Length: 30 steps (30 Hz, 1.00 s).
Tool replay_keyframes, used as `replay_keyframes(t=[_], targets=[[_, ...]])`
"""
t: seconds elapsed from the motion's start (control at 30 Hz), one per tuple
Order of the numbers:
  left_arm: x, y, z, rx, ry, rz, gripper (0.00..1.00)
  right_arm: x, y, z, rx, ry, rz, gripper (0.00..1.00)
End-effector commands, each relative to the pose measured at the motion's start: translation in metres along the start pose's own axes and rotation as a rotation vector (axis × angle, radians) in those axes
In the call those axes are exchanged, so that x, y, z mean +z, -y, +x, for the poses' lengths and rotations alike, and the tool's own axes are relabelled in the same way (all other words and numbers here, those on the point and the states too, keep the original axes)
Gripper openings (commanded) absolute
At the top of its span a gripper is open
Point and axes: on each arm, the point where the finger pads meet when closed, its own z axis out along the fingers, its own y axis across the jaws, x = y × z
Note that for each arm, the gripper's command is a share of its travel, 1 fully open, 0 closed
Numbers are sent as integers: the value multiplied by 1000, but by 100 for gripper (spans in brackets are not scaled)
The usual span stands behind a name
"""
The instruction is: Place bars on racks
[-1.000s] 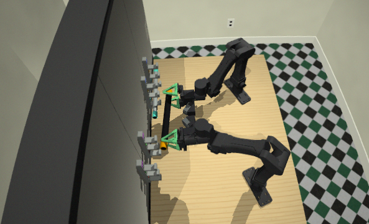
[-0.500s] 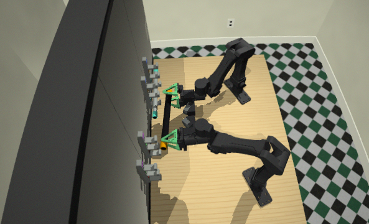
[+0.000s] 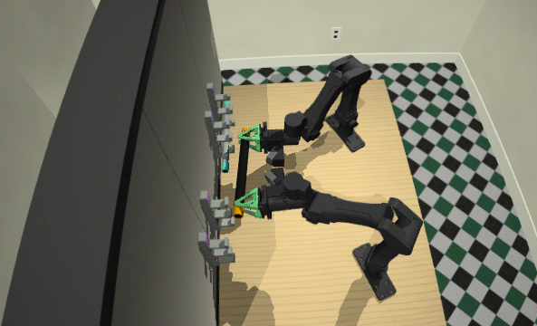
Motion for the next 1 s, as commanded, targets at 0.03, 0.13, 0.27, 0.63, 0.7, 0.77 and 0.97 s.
replay_keyframes(t=[0.03, 0.13, 0.27, 0.63, 0.7, 0.77, 0.97], targets=[[-6, -45, 2, -103, -3, -130, 0, -2, -9, 4, -49, -2, -23, 0], [-6, -44, 2, -104, -3, -130, 0, -2, -9, 4, -50, -3, -24, 0], [-7, -42, 2, -104, -3, -130, 0, -2, -9, 4, -50, -3, -24, 0], [-7, -38, 1, -104, -3, -130, 0, -2, -9, 4, -50, -3, -24, 0], [-7, -37, 1, -104, -3, -130, 0, -2, -9, 4, -51, -3, -24, 0], [-7, -36, 1, -104, -3, -130, 0, -2, -9, 4, -51, -3, -24, 0], [-7, -32, 1, -104, -3, -130, 0, -2, -9, 4, -51, -3, -24, 0]])
